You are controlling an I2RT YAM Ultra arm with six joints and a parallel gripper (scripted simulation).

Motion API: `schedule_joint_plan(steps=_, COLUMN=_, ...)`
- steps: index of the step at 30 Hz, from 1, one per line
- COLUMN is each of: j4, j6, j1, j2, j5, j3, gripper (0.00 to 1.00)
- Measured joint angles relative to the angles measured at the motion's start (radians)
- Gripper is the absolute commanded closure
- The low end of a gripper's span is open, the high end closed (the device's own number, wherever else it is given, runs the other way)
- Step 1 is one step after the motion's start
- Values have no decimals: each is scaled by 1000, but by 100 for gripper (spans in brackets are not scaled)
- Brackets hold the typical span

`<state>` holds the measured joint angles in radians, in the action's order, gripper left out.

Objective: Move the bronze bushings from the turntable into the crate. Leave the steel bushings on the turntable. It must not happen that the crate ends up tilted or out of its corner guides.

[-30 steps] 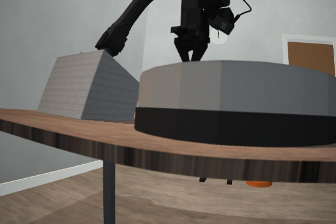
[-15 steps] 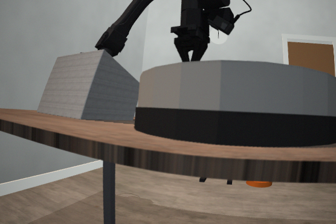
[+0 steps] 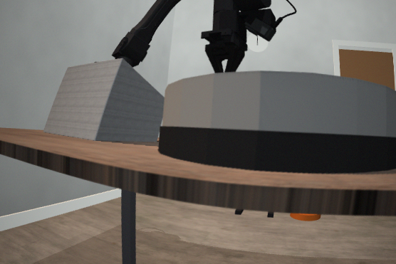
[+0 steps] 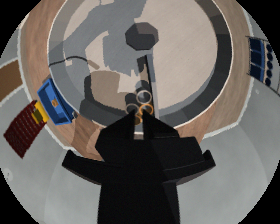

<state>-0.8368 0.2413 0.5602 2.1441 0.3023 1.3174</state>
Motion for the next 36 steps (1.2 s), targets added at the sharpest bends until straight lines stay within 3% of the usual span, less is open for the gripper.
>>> schedule_joint_plan(steps=26, j4=4, j6=-3, j1=-2, j2=1, j5=0, j3=0, gripper=87)
schedule_joint_plan(steps=36, j4=63, j6=-20, j1=-26, j2=53, j5=0, j3=-28, gripper=87)
